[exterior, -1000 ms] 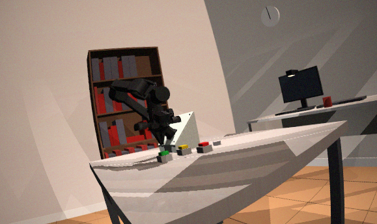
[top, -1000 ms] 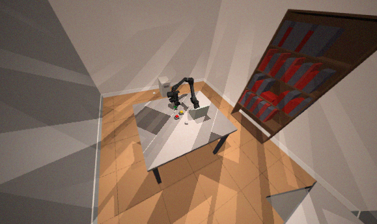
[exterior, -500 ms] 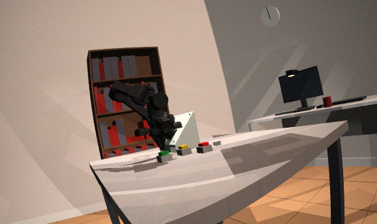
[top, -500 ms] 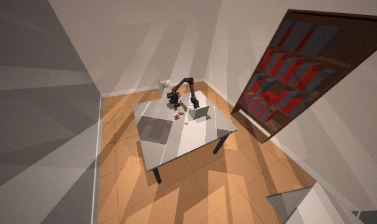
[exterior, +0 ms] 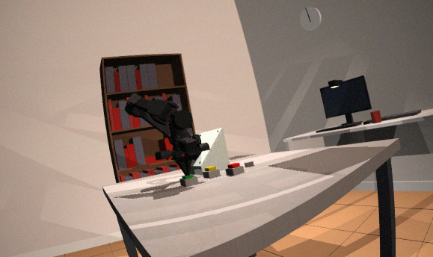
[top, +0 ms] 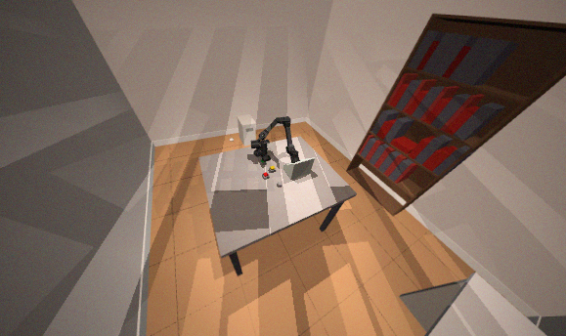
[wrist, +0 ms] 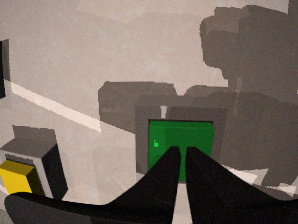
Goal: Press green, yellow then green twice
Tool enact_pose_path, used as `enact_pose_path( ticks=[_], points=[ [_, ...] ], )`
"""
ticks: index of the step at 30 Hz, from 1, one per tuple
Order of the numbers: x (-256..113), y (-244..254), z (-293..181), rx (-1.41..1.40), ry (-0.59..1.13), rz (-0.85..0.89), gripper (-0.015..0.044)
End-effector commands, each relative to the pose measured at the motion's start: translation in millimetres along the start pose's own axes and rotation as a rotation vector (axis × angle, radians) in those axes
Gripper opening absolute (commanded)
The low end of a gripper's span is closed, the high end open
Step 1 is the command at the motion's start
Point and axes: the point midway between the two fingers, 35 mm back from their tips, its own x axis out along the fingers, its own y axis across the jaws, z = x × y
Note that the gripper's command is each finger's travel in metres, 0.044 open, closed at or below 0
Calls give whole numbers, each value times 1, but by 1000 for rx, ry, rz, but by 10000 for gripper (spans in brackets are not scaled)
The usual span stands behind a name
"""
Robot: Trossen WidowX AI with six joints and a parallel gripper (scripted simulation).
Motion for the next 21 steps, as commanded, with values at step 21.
enact_pose_path(
  ticks=[21],
  points=[
    [-30, 1, -1, -6, 4, 5, 20]
  ],
)
